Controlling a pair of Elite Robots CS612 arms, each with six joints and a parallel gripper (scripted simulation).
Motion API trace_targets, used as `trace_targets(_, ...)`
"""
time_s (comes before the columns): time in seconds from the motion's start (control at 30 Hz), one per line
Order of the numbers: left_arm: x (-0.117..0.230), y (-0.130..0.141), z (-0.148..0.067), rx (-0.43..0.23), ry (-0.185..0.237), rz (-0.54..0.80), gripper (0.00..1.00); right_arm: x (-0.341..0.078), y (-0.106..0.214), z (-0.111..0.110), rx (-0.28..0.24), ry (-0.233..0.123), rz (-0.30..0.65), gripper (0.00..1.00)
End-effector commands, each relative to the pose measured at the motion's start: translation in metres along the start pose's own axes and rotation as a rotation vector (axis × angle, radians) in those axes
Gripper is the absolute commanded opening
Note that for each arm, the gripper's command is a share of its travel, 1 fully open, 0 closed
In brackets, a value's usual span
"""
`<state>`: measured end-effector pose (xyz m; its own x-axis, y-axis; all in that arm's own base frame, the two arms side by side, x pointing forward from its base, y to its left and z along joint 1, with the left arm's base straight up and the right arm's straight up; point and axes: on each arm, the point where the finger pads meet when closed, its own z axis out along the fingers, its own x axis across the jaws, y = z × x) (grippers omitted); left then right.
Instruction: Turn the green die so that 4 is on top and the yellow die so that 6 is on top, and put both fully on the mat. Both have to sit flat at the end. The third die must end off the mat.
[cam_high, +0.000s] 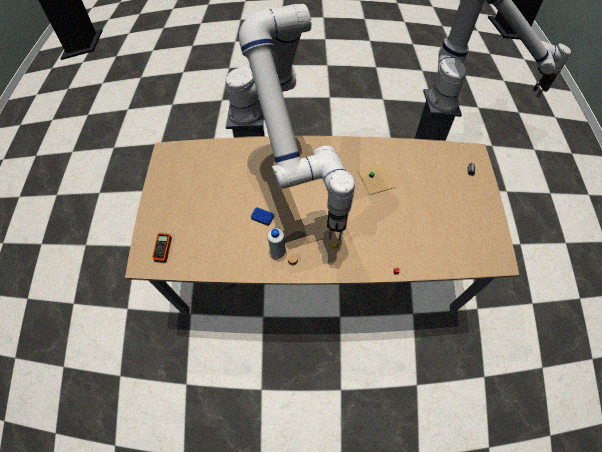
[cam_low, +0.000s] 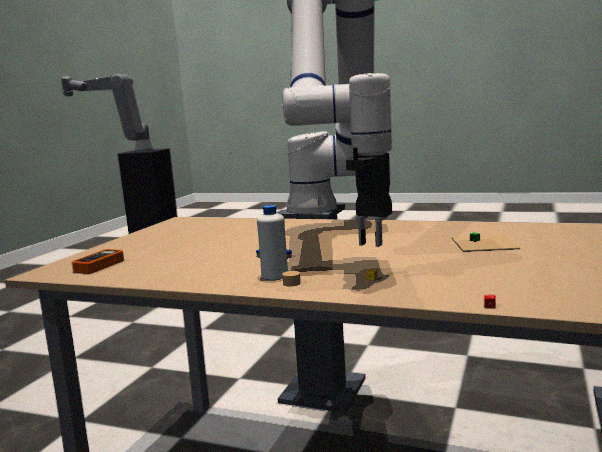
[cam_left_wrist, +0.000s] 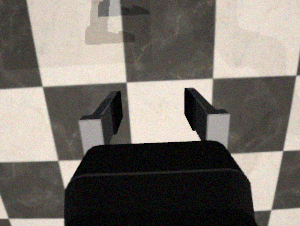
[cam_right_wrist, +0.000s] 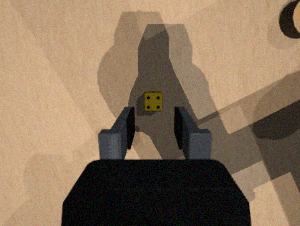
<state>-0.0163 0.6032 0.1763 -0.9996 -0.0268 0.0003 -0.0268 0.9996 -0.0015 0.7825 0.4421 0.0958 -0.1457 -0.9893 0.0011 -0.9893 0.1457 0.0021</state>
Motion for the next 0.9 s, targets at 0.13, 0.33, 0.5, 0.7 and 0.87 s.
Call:
trace_targets(0.13, 0.0, 0.001, -0.001, -0.001, 0.0, 0.0, 1.0, 0.0, -0.001, -0.001, 0.002, -0.001, 0.0, 0.7)
trace_targets(0.33, 0.0, 0.001, -0.001, -0.001, 0.0, 0.0, 1.0, 0.0, -0.001, 0.0, 0.002, -0.001, 0.0, 0.7)
trace_targets(0.5, 0.0, 0.001, -0.001, -0.001, 0.0, 0.0, 1.0, 0.0, -0.001, 0.002, 0.002, -0.001, 0.0, 0.7)
trace_targets(0.7, 0.0, 0.001, -0.001, -0.001, 0.0, 0.0, 1.0, -0.001, -0.001, 0.008, 0.002, -0.001, 0.0, 0.7)
trace_targets(0.87, 0.0, 0.001, -0.001, -0.001, 0.0, 0.0, 1.0, -0.001, -0.001, 0.015, 0.002, -0.001, 0.0, 0.7)
